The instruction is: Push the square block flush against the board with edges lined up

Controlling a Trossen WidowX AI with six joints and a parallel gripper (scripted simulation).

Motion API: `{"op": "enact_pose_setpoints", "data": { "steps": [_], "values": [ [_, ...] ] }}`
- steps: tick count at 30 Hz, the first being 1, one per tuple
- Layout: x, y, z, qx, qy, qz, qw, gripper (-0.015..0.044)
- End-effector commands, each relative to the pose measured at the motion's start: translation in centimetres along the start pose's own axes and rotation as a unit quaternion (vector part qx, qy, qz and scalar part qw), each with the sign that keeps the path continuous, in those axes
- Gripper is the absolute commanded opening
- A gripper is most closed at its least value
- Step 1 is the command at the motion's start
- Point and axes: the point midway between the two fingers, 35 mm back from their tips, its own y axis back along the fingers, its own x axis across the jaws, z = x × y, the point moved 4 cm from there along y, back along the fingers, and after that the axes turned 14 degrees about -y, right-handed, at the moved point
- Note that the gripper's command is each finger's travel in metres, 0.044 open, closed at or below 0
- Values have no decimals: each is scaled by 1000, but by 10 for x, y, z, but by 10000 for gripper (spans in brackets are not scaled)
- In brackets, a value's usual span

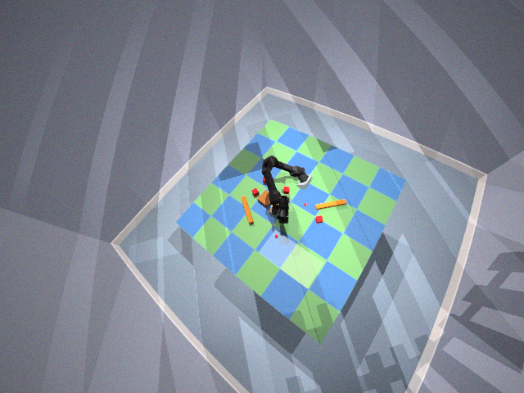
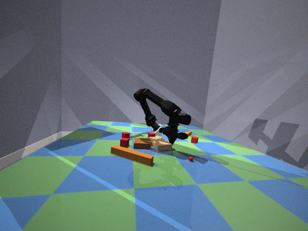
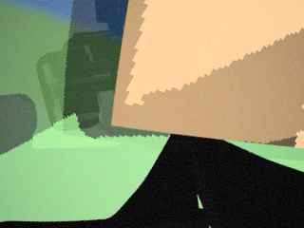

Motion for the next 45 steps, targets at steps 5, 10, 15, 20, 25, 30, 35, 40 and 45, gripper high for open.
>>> {"op": "enact_pose_setpoints", "data": {
  "steps": [5, 10, 15, 20, 25, 30, 35, 40, 45],
  "values": [
    [1, -1, 10, -3, 0, -2, 1000, 0],
    [1, -1, 14, -3, 0, -2, 1000, 0],
    [2, -1, 18, -3, 0, -2, 1000, 0],
    [2, -1, 22, -3, 0, -2, 1000, 0],
    [2, -1, 26, -3, 0, -2, 1000, 0],
    [2, -1, 30, -3, 0, -2, 1000, 0],
    [2, -1, 34, -3, 0, -2, 1000, 0],
    [2, -1, 38, -3, 0, -2, 1000, 0],
    [2, -1, 42, -3, 0, -2, 1000, 0]
  ]
}}
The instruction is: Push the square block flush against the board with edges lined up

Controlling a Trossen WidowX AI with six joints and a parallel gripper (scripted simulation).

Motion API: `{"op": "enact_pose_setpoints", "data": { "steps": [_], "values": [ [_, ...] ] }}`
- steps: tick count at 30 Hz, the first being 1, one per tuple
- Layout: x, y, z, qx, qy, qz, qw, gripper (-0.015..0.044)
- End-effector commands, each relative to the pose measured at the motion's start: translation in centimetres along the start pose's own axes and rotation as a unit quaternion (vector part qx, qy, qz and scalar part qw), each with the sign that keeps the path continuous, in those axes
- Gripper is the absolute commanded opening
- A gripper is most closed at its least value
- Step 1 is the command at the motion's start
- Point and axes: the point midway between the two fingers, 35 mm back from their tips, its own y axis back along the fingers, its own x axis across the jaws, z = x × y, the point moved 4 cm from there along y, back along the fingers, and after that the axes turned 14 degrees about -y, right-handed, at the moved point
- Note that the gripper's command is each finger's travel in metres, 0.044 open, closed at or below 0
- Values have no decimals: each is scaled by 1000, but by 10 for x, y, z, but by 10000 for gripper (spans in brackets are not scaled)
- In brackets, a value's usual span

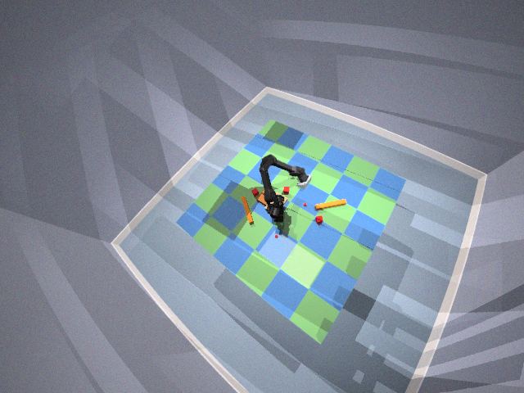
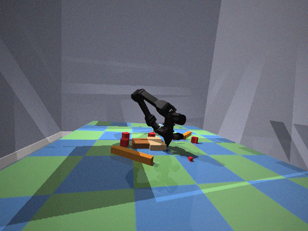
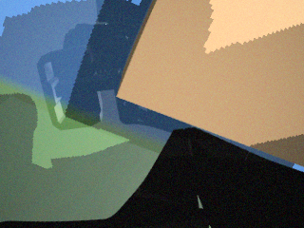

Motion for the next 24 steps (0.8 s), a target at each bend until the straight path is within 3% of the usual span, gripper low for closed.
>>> {"op": "enact_pose_setpoints", "data": {
  "steps": [1, 24],
  "values": [
    [-1, -1, 8, -3, -1, -3, 1000, 0],
    [-2, -1, 24, -4, -1, -3, 1000, 0]
  ]
}}
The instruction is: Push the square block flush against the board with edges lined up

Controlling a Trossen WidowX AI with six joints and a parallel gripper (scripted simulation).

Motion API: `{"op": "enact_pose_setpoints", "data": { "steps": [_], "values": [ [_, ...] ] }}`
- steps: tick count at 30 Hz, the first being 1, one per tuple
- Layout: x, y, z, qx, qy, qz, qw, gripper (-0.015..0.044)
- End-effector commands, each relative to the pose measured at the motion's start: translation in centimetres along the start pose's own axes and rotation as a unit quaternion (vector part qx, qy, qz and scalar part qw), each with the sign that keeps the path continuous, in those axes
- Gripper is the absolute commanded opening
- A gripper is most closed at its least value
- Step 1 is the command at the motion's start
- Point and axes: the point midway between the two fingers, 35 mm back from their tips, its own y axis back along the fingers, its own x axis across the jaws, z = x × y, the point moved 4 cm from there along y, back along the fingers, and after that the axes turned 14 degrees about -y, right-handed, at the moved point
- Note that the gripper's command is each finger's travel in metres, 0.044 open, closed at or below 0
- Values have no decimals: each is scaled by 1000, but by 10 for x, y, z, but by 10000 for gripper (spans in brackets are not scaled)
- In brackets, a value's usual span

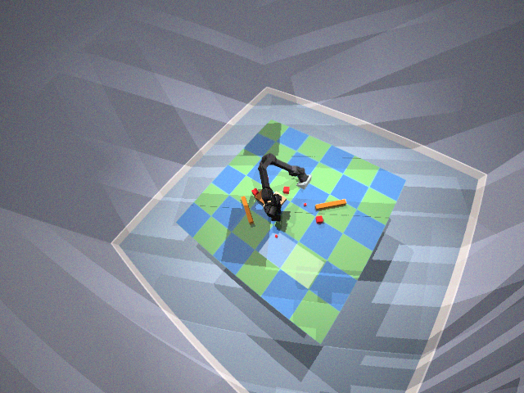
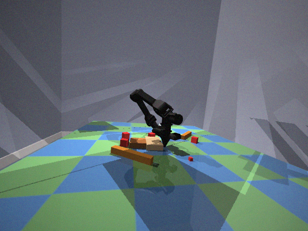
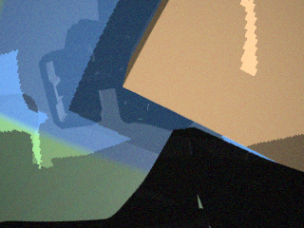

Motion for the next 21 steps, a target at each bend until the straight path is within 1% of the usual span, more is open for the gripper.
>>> {"op": "enact_pose_setpoints", "data": {
  "steps": [1, 21],
  "values": [
    [-1, -2, 4, -4, -1, -5, 1000, 0],
    [-6, -3, -28, -4, -1, -5, 1000, 0]
  ]
}}
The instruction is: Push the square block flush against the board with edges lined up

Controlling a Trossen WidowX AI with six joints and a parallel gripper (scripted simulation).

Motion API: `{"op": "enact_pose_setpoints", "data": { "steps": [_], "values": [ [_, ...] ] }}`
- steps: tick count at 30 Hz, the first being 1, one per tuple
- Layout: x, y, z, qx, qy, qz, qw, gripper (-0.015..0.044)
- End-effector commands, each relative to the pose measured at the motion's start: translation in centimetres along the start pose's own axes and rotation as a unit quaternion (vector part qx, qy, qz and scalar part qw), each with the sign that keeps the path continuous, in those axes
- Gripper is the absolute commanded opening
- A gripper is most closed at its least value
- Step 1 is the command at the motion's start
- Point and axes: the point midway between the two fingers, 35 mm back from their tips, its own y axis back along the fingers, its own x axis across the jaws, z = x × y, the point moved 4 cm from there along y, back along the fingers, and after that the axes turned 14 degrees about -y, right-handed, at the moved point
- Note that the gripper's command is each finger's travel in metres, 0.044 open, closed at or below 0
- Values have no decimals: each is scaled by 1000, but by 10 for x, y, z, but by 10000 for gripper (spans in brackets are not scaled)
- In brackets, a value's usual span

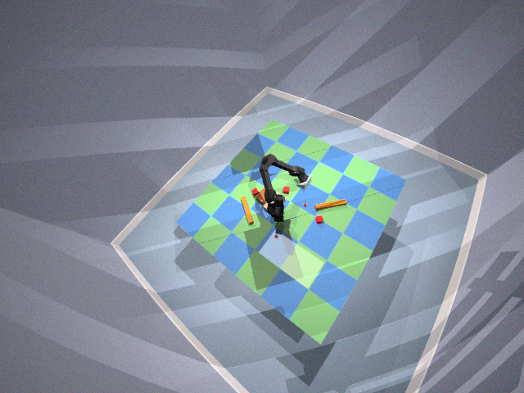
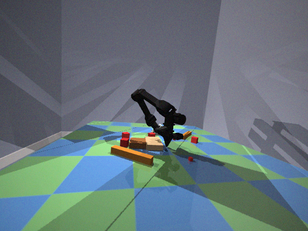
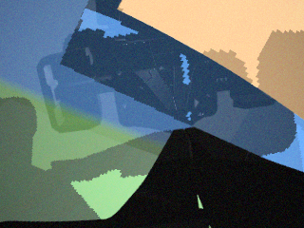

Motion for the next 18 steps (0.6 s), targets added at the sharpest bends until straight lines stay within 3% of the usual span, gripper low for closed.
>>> {"op": "enact_pose_setpoints", "data": {
  "steps": [1, 14, 18],
  "values": [
    [-3, -2, -10, 1, 0, -3, 1000, 0],
    [-7, -2, -27, 0, 0, -4, 1000, 0],
    [-3, 41, -23, 1, 0, -3, 1000, 0]
  ]
}}
